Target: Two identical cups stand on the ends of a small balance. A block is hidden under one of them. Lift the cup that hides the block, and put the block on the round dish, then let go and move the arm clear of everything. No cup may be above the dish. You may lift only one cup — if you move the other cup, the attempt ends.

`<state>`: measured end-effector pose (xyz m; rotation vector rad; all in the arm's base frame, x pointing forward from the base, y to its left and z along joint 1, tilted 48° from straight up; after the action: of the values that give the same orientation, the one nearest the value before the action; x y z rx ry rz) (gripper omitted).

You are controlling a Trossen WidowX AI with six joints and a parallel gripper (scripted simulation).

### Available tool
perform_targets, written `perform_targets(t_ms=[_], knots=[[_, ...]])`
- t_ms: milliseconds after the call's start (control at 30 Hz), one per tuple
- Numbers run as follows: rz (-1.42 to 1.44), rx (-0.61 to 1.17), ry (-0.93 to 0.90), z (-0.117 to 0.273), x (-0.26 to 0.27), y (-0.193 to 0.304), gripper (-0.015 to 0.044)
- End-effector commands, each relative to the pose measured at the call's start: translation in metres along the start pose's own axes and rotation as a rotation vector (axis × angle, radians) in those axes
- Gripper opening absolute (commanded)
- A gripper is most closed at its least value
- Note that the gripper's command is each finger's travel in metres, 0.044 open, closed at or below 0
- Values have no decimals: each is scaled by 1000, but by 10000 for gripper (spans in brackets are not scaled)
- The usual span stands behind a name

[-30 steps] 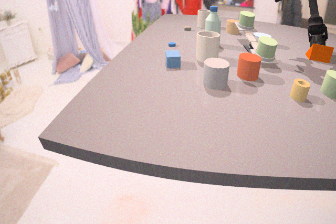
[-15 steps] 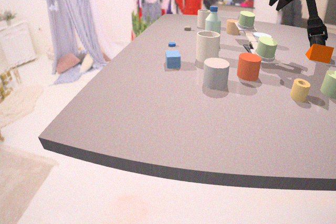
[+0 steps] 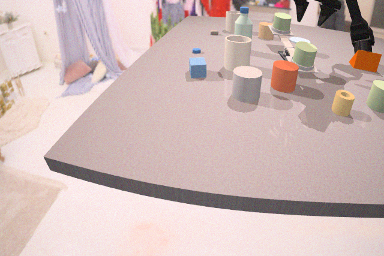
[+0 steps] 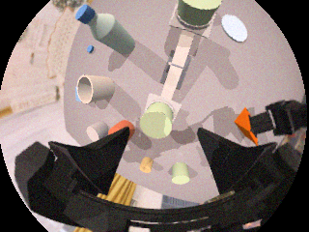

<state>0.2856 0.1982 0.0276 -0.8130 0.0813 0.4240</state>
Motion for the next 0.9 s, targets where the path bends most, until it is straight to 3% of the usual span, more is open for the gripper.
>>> perform_targets(t_ms=[0, 233, 867], knots=[[-115, 19, 47, -10, 10, 7, 440], [-311, 25, 146, -35, 23, 22, 440], [-316, 24, 148, -56, 21, 23, 440]])
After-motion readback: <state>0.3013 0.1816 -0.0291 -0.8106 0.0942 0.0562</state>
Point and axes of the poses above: the point midway between the two fingers, 35 mm back from their tips, its own z axis back along the fingers, its own x axis across the jaws, y = z × x, the point moved 3 cm from there along z, back along the fingers, and after that the axes turned 5 degrees about -z, right-handed, at the moved point
